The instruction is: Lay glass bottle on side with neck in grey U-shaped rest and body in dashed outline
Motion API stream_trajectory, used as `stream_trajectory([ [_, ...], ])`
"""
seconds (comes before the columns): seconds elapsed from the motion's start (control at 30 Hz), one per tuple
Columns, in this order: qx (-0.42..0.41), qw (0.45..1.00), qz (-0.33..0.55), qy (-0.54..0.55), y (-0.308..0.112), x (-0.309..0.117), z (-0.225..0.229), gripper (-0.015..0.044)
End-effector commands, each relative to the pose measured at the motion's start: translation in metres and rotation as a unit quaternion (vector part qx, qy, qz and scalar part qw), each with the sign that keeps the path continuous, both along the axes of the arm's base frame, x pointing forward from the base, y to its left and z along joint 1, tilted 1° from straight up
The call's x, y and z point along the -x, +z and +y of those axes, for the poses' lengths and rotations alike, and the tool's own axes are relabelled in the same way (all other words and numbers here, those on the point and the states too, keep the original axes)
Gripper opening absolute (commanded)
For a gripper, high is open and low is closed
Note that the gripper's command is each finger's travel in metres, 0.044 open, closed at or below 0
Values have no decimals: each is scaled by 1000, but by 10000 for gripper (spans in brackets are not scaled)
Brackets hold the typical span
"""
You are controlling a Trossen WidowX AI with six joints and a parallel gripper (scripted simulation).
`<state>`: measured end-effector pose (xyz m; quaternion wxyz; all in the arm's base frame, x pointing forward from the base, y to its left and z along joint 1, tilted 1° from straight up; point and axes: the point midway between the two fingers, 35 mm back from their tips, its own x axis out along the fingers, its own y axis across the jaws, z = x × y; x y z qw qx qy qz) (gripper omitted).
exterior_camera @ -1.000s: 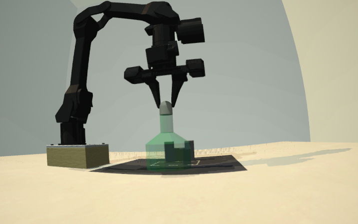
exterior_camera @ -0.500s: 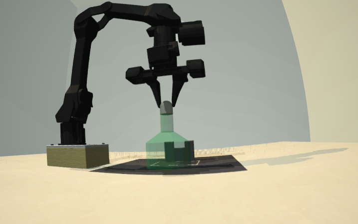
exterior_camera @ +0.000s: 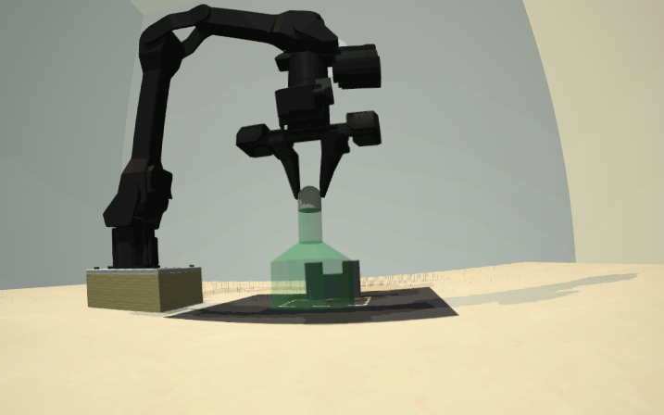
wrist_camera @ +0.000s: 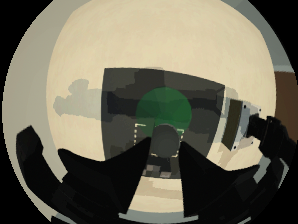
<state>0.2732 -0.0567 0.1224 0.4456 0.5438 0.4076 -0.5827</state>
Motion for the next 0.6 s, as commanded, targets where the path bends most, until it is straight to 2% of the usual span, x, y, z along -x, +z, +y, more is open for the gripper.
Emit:
stream_trajectory([
  [0.0,-5,1000,-2,1,2,-3,9,116],
  [0.57,13,1000,5,-4,3,-5,19,116],
])
